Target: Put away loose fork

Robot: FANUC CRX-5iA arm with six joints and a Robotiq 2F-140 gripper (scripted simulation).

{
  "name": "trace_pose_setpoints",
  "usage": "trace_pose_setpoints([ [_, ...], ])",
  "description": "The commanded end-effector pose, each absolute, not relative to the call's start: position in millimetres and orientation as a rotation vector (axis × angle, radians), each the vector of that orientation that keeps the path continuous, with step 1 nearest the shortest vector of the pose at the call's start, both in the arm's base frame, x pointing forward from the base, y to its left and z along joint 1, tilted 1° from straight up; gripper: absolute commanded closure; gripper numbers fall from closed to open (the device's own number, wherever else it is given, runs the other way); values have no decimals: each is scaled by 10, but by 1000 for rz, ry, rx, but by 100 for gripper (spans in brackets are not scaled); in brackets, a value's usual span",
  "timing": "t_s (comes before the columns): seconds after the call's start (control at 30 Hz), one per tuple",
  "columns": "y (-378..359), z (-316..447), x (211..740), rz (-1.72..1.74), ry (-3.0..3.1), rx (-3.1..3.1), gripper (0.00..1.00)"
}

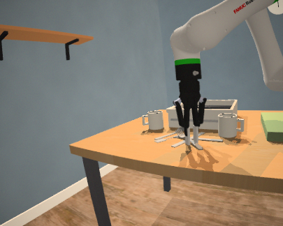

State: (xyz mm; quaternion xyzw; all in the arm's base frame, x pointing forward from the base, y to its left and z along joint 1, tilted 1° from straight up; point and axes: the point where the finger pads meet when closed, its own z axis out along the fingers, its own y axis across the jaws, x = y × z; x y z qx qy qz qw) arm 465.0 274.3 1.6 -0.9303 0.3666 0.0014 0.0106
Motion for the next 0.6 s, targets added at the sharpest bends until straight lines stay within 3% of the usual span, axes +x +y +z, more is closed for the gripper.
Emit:
trace_pose_setpoints([
  [0.0,2744,18,4652,4,1144,-2903,81],
  [0.33,2744,18,4652,4,1144,-2903,81],
  [0.37,2744,18,4652,4,1144,-2903,96],
  [0.57,2744,18,4652,4,1144,-2903,96],
])
